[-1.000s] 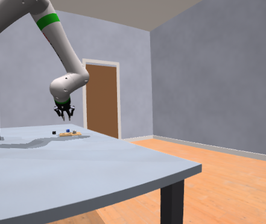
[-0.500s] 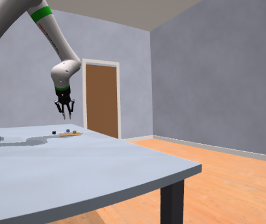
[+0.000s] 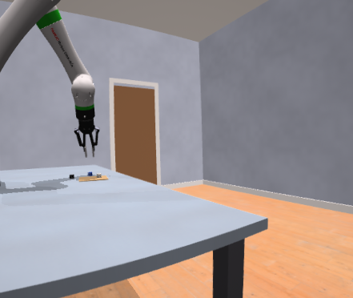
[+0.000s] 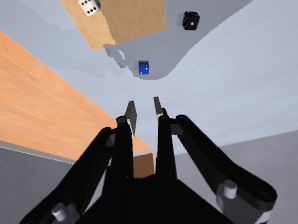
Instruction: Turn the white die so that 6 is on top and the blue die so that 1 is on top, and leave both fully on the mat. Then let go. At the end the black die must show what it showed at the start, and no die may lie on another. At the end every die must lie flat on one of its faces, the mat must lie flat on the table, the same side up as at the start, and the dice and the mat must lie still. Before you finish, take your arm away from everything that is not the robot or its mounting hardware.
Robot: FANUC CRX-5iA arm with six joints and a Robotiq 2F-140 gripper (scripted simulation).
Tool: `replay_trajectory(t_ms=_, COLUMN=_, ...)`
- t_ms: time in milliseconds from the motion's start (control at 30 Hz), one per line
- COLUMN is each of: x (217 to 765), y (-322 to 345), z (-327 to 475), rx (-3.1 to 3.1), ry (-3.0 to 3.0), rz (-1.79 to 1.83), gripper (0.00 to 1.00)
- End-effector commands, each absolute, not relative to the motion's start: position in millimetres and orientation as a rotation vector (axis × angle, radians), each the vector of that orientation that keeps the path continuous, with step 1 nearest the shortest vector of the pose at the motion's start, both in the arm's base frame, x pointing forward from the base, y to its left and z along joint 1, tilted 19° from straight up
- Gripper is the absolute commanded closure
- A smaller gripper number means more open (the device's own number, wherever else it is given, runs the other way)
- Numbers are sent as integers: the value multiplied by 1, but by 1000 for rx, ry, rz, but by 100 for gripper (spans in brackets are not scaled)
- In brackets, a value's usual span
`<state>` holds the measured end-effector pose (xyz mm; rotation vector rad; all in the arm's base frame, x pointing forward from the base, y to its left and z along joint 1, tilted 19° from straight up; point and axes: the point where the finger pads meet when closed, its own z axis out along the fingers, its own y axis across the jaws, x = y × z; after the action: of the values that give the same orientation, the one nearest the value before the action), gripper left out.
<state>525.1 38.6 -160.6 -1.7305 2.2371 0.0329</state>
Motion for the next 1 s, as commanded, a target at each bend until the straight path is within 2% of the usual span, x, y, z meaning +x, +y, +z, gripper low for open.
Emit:
replay_trajectory(t_ms=0, x=523, y=42, z=-161, rx=-1775, ry=2362, rz=-63, gripper=79)
replay_trajectory(t_ms=900, x=533, y=71, z=-150, rx=-1901, ry=2620, rz=-499, gripper=79)
replay_trajectory(t_ms=933, x=533, y=71, z=-150, rx=-1901, ry=2620, rz=-499, gripper=0)
replay_trajectory(t_ms=967, x=533, y=71, z=-150, rx=-1901, ry=2620, rz=-499, gripper=0)
